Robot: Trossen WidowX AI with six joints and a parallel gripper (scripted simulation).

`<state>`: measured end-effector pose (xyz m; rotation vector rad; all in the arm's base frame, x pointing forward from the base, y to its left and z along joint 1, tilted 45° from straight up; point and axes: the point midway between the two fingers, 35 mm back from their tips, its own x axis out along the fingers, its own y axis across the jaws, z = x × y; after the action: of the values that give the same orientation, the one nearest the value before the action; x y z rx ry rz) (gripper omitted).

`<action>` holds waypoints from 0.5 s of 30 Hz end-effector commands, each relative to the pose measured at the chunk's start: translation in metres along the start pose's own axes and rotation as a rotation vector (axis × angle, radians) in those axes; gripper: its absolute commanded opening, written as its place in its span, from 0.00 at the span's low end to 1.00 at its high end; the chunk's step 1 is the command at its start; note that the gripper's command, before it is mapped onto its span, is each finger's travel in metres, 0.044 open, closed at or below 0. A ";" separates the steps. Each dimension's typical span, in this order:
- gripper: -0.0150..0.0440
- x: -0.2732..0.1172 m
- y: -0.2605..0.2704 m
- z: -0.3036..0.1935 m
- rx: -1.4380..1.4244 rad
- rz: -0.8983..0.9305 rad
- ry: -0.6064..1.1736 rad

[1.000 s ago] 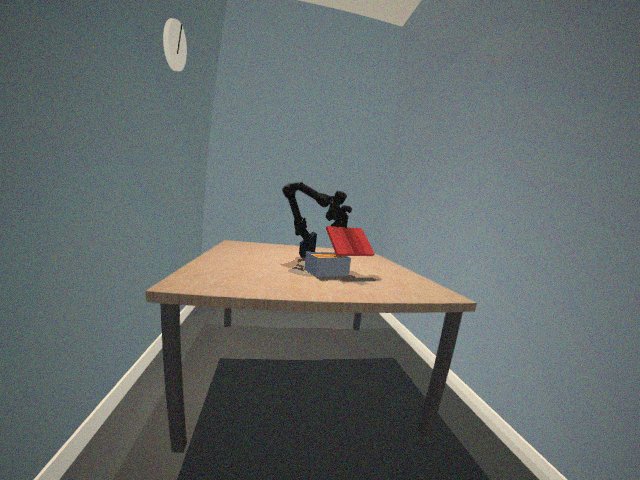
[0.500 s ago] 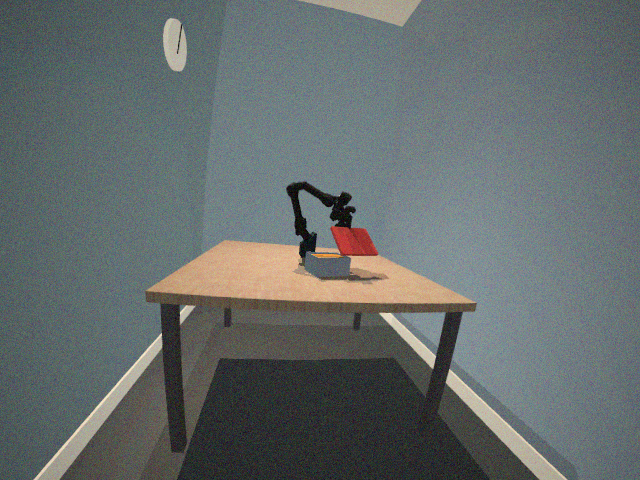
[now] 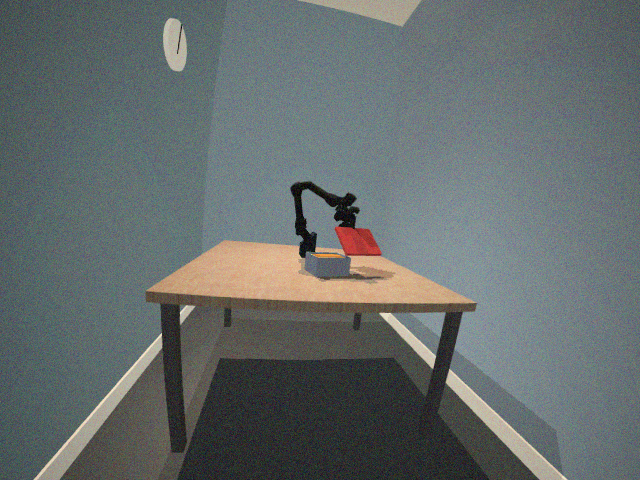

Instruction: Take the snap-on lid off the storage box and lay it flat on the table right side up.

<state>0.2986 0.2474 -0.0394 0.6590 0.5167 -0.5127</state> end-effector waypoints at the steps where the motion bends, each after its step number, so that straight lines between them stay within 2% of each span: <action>1: 0.25 -0.003 0.004 -0.009 0.013 0.012 -0.001; 15: 0.25 -0.007 0.002 -0.037 0.014 0.012 0.000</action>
<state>0.2861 0.2671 -0.0584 0.6611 0.5181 -0.5126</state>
